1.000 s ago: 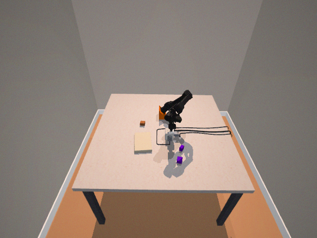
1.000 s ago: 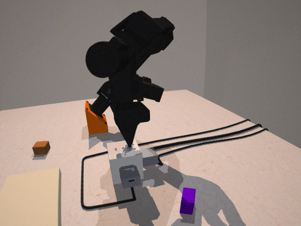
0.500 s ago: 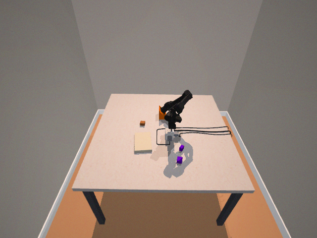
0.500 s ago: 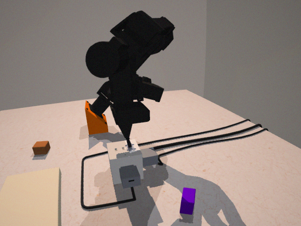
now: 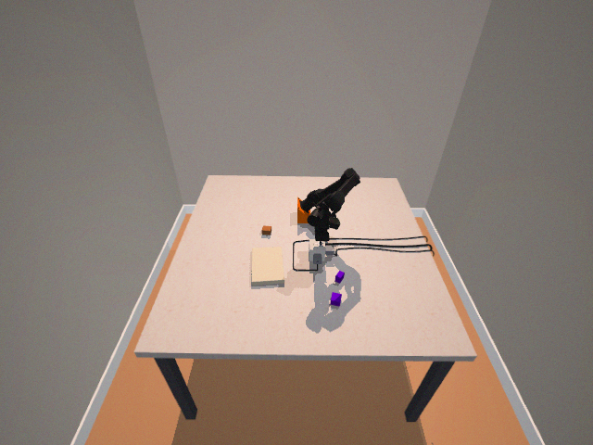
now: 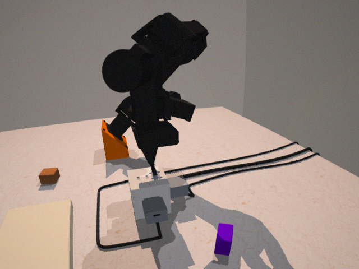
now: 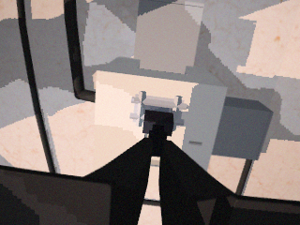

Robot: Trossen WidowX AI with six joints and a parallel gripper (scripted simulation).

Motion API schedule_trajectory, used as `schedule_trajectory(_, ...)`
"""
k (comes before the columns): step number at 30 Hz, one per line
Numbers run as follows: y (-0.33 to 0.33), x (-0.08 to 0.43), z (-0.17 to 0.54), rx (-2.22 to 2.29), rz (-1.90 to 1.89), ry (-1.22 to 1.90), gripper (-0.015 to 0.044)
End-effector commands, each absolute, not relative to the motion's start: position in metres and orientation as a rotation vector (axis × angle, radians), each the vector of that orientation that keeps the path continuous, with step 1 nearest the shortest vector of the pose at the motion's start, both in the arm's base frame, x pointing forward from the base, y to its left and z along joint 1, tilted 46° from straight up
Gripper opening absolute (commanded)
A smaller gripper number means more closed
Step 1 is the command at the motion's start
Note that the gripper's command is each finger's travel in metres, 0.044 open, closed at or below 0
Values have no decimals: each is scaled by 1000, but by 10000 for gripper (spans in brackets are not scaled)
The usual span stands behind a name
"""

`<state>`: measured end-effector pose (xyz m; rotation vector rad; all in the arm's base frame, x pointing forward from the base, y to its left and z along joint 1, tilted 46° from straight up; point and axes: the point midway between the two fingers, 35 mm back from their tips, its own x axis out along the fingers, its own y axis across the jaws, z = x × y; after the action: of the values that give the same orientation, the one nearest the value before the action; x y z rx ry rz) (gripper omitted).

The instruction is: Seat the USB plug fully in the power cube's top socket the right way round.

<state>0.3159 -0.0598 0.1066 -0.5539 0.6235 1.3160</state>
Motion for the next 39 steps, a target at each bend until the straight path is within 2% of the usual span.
schedule_trajectory(1,-60,316,107,-554,1316,624,0)
schedule_trajectory(39,-78,312,125,-554,1316,625,0)
